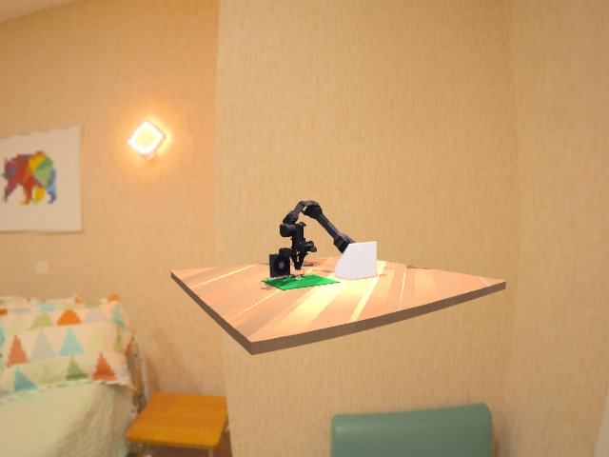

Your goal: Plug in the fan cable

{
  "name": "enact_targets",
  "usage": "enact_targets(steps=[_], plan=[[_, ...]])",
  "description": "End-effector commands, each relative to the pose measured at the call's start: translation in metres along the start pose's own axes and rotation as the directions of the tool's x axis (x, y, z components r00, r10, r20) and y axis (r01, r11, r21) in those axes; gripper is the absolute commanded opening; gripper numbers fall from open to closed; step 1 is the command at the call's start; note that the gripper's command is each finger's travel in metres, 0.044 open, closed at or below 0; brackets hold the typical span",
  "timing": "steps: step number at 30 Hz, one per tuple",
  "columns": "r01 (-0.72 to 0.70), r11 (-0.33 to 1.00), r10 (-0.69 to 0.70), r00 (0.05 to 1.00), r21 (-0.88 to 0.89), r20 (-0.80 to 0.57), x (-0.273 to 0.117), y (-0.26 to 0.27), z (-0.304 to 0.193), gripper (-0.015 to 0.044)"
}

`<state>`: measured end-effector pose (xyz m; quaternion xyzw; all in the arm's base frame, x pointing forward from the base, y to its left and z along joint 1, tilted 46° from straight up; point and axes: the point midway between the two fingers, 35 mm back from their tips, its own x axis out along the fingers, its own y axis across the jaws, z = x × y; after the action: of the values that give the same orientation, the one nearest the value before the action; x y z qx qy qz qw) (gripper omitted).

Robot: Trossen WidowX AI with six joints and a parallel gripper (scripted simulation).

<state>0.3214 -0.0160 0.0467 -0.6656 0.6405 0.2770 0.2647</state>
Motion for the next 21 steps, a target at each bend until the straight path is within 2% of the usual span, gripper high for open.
enact_targets(steps=[1,21], plan=[[0.001,1.0,-0.001,1.0,-0.017,-0.004,-0.0007,0.0004,0.0007,0.0],[0.001,1.0,-0.001,1.0,-0.014,-0.004,-0.0018,0.0001,0.0062,0.0]])
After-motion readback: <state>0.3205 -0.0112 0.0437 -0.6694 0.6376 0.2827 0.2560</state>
